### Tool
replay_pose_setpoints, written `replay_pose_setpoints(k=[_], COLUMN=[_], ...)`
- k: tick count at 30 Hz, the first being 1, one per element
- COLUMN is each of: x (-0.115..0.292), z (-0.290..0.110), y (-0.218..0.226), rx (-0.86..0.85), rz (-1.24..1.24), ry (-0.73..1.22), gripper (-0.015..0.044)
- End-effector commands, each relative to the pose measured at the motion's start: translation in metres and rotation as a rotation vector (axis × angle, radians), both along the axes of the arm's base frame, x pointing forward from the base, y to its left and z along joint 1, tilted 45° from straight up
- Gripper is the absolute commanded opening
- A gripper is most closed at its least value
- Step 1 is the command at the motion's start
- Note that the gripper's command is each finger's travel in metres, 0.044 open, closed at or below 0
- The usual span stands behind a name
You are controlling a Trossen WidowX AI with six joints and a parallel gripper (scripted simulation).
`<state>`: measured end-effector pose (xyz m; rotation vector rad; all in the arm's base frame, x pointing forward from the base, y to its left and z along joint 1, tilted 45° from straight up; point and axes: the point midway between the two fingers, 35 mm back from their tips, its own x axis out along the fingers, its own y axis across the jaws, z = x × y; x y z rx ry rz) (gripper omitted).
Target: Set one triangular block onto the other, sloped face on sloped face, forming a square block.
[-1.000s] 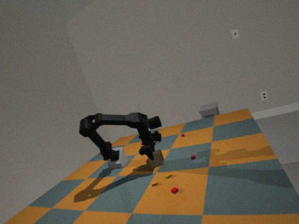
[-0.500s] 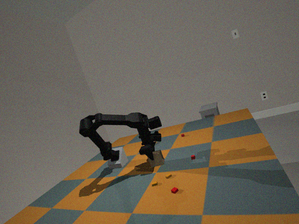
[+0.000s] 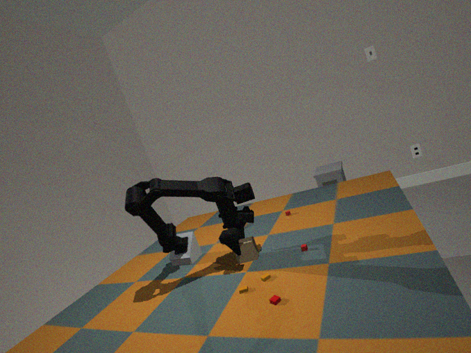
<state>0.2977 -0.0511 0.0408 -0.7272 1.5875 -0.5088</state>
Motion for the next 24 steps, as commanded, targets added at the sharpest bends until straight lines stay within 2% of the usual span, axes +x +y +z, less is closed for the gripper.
replay_pose_setpoints(k=[1, 8, 24], x=[0.004, 0.005, 0.008], z=[0.010, 0.075, 0.073], y=[0.012, 0.076, 0.076], rx=[0.005, 0.005, 0.006], rz=[0.000, -0.001, 0.020], ry=[-0.003, -0.001, -0.012], gripper=[0.0440, 0.0440, 0.0440])
